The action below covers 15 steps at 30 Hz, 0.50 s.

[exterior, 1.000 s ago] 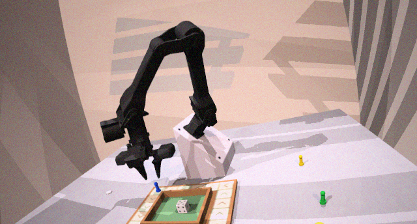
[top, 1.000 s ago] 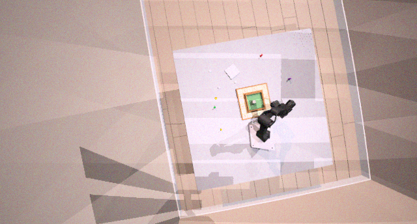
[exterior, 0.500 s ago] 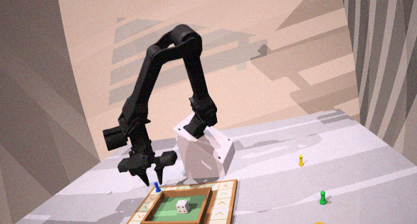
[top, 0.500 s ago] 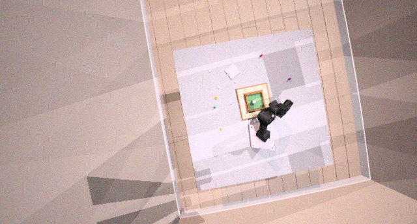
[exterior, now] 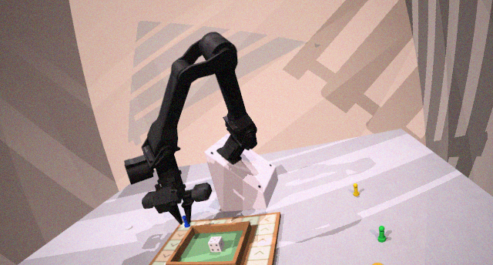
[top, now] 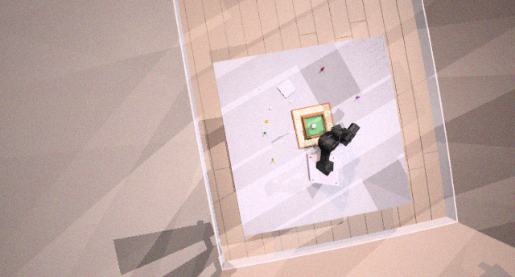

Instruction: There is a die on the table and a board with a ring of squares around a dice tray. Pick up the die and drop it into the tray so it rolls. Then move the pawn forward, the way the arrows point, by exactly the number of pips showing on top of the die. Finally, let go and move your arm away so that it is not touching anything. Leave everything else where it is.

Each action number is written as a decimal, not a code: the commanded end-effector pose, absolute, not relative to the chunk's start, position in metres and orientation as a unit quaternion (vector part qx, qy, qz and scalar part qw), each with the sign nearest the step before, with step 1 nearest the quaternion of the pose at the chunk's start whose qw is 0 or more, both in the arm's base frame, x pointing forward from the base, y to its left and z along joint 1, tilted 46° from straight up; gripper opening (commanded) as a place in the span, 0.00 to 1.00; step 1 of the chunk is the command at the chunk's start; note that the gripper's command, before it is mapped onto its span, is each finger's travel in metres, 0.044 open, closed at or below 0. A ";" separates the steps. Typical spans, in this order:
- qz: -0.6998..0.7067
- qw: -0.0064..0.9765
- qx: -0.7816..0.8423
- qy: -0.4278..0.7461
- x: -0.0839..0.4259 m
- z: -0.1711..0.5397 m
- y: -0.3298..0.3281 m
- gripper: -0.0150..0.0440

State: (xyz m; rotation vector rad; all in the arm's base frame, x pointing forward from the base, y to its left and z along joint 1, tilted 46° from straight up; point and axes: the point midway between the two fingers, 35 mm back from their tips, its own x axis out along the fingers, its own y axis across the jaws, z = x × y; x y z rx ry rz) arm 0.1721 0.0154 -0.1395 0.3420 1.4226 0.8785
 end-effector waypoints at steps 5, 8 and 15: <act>0.388 0.657 0.155 0.628 0.170 -0.139 0.017 0.29; 0.388 0.657 0.155 0.628 0.170 -0.139 0.017 0.26; 0.385 0.658 0.153 0.629 0.179 -0.122 -0.004 0.25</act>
